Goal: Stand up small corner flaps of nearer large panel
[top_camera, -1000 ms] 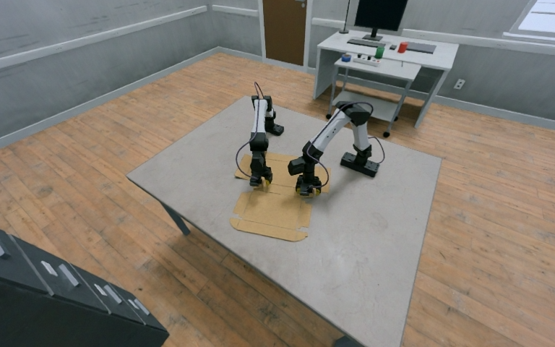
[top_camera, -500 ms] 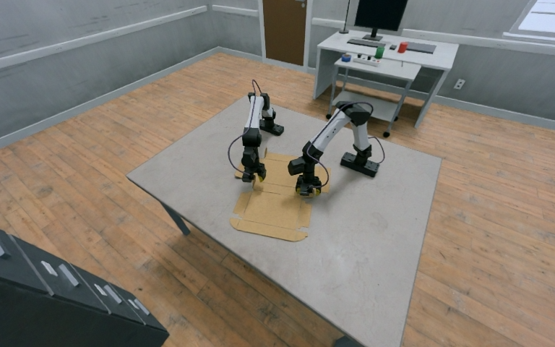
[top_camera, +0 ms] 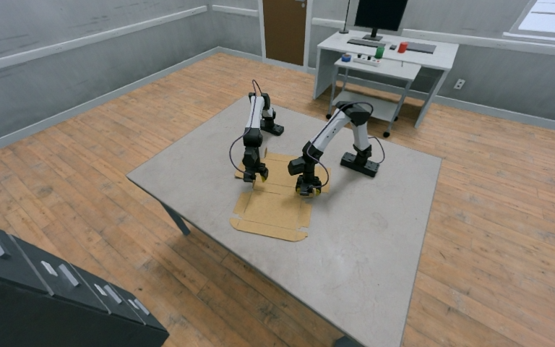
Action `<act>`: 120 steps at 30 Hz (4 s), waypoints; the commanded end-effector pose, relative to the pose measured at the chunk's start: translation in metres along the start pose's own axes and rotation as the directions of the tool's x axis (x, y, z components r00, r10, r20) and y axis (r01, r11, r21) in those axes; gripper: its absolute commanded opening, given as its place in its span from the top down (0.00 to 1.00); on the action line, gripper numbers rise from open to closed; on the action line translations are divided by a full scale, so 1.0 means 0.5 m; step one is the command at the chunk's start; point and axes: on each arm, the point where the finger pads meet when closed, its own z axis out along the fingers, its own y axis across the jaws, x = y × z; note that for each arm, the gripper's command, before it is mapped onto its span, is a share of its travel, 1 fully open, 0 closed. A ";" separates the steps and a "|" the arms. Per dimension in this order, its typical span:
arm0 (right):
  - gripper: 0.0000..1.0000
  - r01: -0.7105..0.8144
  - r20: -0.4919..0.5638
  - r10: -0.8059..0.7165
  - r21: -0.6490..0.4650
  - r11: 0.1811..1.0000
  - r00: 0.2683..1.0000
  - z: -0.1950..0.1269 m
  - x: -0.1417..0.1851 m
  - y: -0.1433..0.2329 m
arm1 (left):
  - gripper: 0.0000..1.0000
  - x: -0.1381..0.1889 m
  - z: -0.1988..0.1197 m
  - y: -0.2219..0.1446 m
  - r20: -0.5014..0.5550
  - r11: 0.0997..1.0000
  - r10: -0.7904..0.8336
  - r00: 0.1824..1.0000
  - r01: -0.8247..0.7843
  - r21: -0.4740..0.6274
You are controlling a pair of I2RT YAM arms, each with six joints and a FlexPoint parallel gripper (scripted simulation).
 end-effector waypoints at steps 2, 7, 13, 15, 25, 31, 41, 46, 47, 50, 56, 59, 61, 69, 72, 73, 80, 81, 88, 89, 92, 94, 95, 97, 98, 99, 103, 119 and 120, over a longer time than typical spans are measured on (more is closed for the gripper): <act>0.30 0.009 0.095 -0.011 0.021 1.000 0.995 -0.086 -0.045 -0.026 | 0.23 0.023 0.014 0.012 -0.037 0.999 0.023 0.999 -0.024 -0.039; 0.23 0.013 0.094 -0.017 0.043 0.999 0.995 -0.088 -0.045 -0.051 | 0.23 0.023 0.014 0.012 -0.037 0.999 0.023 0.999 -0.024 -0.039; 0.23 0.015 0.094 -0.020 0.056 0.998 0.995 -0.089 -0.045 -0.069 | 0.23 0.023 0.014 0.012 -0.037 0.999 0.023 0.999 -0.024 -0.039; 0.23 0.016 0.094 -0.022 0.060 0.998 0.995 -0.089 -0.045 -0.073 | 0.23 0.023 0.014 0.012 -0.037 0.999 0.023 0.999 -0.024 -0.039; 0.23 0.018 0.080 -0.023 0.062 0.998 0.997 -0.061 -0.032 -0.079 | 0.23 0.023 0.014 0.012 -0.037 0.999 0.023 0.999 -0.024 -0.039; 0.23 0.020 0.080 -0.025 0.070 0.997 0.996 -0.035 -0.027 -0.083 | 0.23 0.023 0.014 0.012 -0.037 0.999 0.023 0.999 -0.024 -0.039; 0.23 0.027 0.118 -0.035 0.075 0.997 0.992 0.003 -0.042 -0.080 | 0.23 0.023 0.014 0.012 -0.037 0.999 0.023 0.999 -0.024 -0.039; 0.23 0.027 0.110 -0.035 0.072 0.997 0.993 0.012 -0.039 -0.080 | 0.23 0.023 0.014 0.012 -0.037 0.999 0.023 0.999 -0.024 -0.039; 0.23 0.028 0.108 -0.036 0.077 0.997 0.993 0.014 -0.038 -0.080 | 0.23 0.023 0.014 0.012 -0.037 0.999 0.023 0.999 -0.024 -0.039; 0.23 0.032 0.090 -0.040 0.091 0.995 0.995 0.033 -0.030 -0.078 | 0.23 0.023 0.014 0.012 -0.037 0.999 0.023 0.999 -0.024 -0.039; 0.23 0.030 0.067 -0.038 0.119 0.992 0.997 0.057 -0.018 -0.080 | 0.23 0.023 0.014 0.012 -0.037 0.999 0.023 0.999 -0.024 -0.039; 0.23 0.023 0.074 -0.032 0.120 0.992 0.997 0.051 -0.021 -0.083 | 0.23 0.023 0.014 0.012 -0.037 0.999 0.023 0.999 -0.024 -0.039; 0.23 0.023 0.074 -0.032 0.120 0.992 0.997 0.051 -0.021 -0.083 | 0.23 0.023 0.014 0.012 -0.037 0.999 0.023 0.999 -0.024 -0.039; 0.23 0.040 0.047 -0.050 0.194 0.980 0.998 0.081 -0.009 -0.081 | 0.23 0.023 0.014 0.012 -0.037 0.999 0.023 0.999 -0.024 -0.039; 0.23 0.044 0.041 -0.054 0.213 0.976 0.998 0.082 -0.006 -0.082 | 0.23 0.023 0.014 0.012 -0.037 0.999 0.023 0.999 -0.024 -0.039; 0.23 0.045 0.040 -0.055 0.214 0.976 0.998 0.082 -0.006 -0.082 | 0.23 0.023 0.014 0.012 -0.037 0.999 0.023 0.999 -0.024 -0.039; 0.23 0.045 0.051 -0.057 0.204 0.978 0.997 0.055 -0.006 -0.083 | 0.23 0.000 -0.014 0.007 -0.002 0.999 -0.008 1.000 0.008 0.048; 0.23 0.045 0.051 -0.057 0.204 0.978 0.997 0.055 -0.006 -0.083 | 0.23 -0.001 -0.015 0.008 -0.003 0.998 -0.013 1.000 0.013 0.067; 0.23 0.045 0.051 -0.057 0.204 0.978 0.997 0.055 -0.006 -0.083 | 0.23 0.008 -0.019 0.021 -0.003 0.994 -0.017 1.000 0.017 0.112; 0.23 0.045 0.051 -0.057 0.204 0.978 0.997 0.055 -0.006 -0.083 | 0.23 0.010 -0.020 0.023 -0.003 0.993 -0.021 1.000 0.022 0.118; 0.23 0.040 0.031 -0.048 0.214 0.976 0.998 0.081 0.000 -0.089 | 0.23 0.016 -0.028 0.027 -0.008 0.988 -0.054 0.999 0.054 0.145; 0.23 0.040 0.031 -0.048 0.214 0.976 0.998 0.081 0.000 -0.089 | 0.23 0.022 -0.032 0.025 -0.009 0.986 -0.058 0.998 0.059 0.156; 0.23 0.040 0.031 -0.048 0.214 0.976 0.998 0.081 0.000 -0.089 | 0.23 0.022 -0.032 0.025 -0.009 0.986 -0.058 0.998 0.059 0.156; 0.23 0.043 0.030 -0.051 0.214 0.976 0.998 0.081 0.001 -0.089 | 0.23 0.034 -0.039 0.022 -0.012 0.982 -0.070 0.997 0.071 0.175; 0.23 0.044 0.029 -0.051 0.214 0.976 0.998 0.081 0.001 -0.089 | 0.23 0.031 -0.039 0.025 -0.013 0.981 -0.078 0.997 0.079 0.180; 0.23 0.044 0.029 -0.051 0.214 0.976 0.998 0.081 0.001 -0.089 | 0.23 0.029 -0.039 0.027 -0.013 0.980 -0.082 0.997 0.083 0.183; 0.23 0.044 0.029 -0.051 0.214 0.976 0.998 0.081 0.001 -0.089 | 0.23 0.007 -0.057 0.008 0.006 0.973 -0.093 0.996 0.089 0.213; 0.23 0.043 0.029 -0.051 0.214 0.976 0.998 0.081 0.001 -0.089 | 0.23 -0.023 -0.193 0.044 -0.006 0.971 -0.084 0.996 0.083 0.225; 0.23 0.043 0.029 -0.051 0.214 0.976 0.998 0.081 0.001 -0.089 | 0.23 -0.023 -0.194 0.045 -0.006 0.971 -0.084 0.996 0.083 0.226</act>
